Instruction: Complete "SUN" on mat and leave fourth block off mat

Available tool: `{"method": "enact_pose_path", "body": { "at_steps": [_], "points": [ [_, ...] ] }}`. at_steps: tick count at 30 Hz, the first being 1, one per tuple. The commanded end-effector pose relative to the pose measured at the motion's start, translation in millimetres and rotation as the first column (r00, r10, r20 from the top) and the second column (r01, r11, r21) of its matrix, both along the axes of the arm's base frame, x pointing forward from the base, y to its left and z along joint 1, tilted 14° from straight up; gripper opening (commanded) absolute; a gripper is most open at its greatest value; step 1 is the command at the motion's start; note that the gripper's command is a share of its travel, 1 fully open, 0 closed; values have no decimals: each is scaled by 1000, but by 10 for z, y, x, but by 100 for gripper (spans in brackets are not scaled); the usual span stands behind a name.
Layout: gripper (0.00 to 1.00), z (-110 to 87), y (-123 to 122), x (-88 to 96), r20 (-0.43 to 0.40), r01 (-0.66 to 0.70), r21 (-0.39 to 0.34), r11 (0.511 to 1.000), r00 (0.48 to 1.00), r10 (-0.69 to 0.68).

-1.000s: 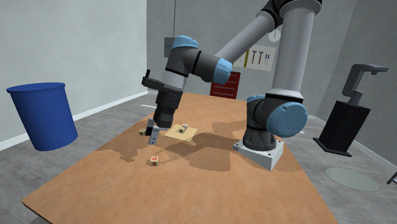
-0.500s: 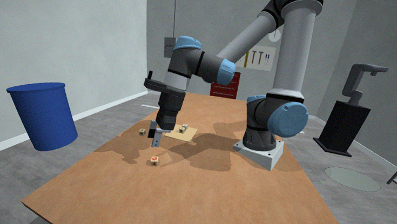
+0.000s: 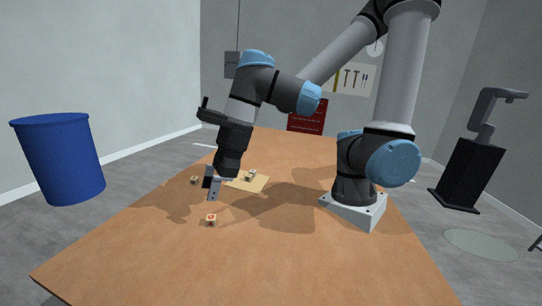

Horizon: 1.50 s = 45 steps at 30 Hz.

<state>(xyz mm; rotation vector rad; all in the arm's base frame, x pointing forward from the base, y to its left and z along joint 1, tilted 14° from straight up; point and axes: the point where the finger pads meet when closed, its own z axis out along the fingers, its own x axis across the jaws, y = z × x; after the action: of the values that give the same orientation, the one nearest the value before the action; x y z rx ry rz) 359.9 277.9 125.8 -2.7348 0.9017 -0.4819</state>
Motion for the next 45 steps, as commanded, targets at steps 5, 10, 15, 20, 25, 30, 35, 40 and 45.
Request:
{"method": "enact_pose_path", "body": {
  "at_steps": [5, 10, 15, 20, 25, 30, 35, 40, 45],
  "points": [
    [100, -10, 4, -19, -2, -2, -1, 1000, 1000, 2],
    [100, -10, 4, -19, -2, -2, -1, 1000, 1000, 2],
    [100, -10, 4, -19, -2, -2, -1, 1000, 1000, 2],
    [100, -10, 4, -19, -2, -2, -1, 1000, 1000, 2],
    [100, 6, -10, 21, 0, 0, 0, 1000, 1000, 0],
    [100, 76, -125, 279, -4, 0, -1, 1000, 1000, 0],
    [100, 190, -368, 689, -7, 0, -2, 1000, 1000, 0],
    [100, 328, -733, 1152, -7, 0, -2, 1000, 1000, 0],
    [100, 467, -1178, 1577, -2, 0, 0, 1000, 1000, 0]
  ]
}}
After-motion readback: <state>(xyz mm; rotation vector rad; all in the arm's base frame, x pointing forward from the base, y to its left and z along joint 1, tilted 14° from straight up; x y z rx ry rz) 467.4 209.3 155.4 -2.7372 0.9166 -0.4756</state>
